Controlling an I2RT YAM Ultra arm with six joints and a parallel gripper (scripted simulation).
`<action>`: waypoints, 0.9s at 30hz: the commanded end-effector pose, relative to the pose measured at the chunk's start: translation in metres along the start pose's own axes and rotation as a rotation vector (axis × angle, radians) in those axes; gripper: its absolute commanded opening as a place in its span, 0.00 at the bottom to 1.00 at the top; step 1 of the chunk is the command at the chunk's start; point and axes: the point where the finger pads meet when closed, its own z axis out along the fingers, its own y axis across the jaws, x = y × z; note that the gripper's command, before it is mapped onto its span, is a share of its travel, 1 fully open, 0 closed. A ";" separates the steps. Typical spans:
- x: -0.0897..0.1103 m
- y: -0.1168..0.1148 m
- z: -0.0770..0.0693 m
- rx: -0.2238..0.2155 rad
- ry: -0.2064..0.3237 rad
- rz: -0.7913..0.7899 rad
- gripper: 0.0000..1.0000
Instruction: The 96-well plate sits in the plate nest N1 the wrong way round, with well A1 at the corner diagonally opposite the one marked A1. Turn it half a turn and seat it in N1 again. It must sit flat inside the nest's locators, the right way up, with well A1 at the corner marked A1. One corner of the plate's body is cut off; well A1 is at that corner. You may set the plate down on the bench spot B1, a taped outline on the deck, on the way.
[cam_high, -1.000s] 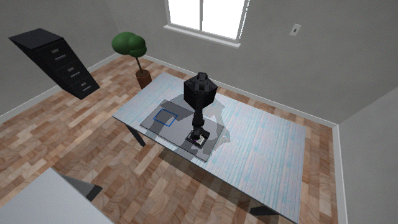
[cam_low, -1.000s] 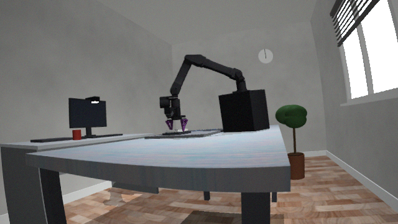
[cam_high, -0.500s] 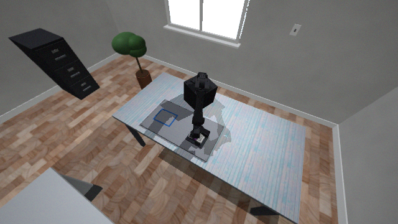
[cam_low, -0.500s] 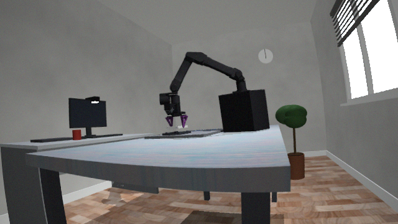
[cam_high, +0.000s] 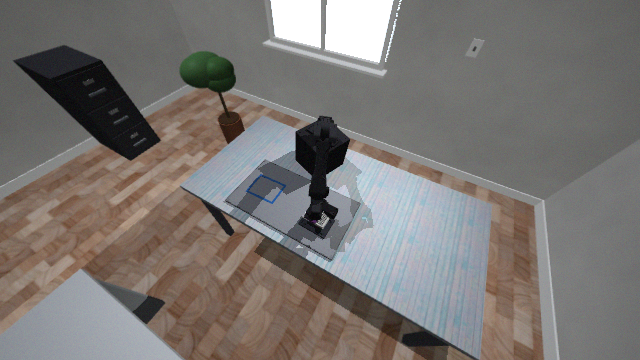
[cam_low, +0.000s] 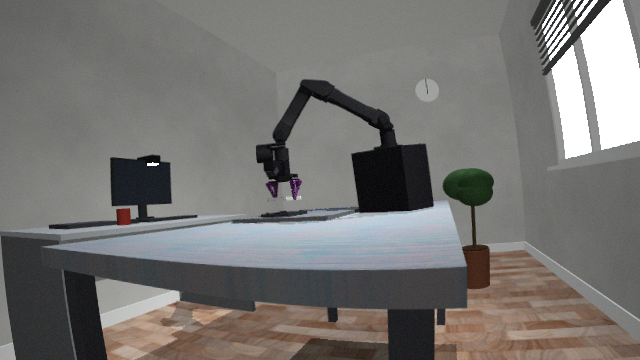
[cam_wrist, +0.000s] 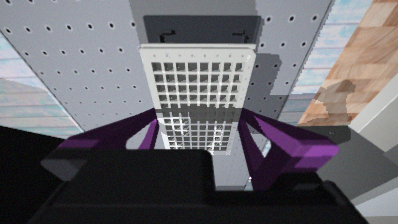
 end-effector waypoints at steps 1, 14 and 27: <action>-0.005 -0.007 -0.018 0.021 -0.016 -0.001 0.00; -0.005 -0.006 -0.038 0.021 -0.016 -0.001 0.00; -0.005 -0.006 -0.039 0.021 -0.016 -0.001 0.00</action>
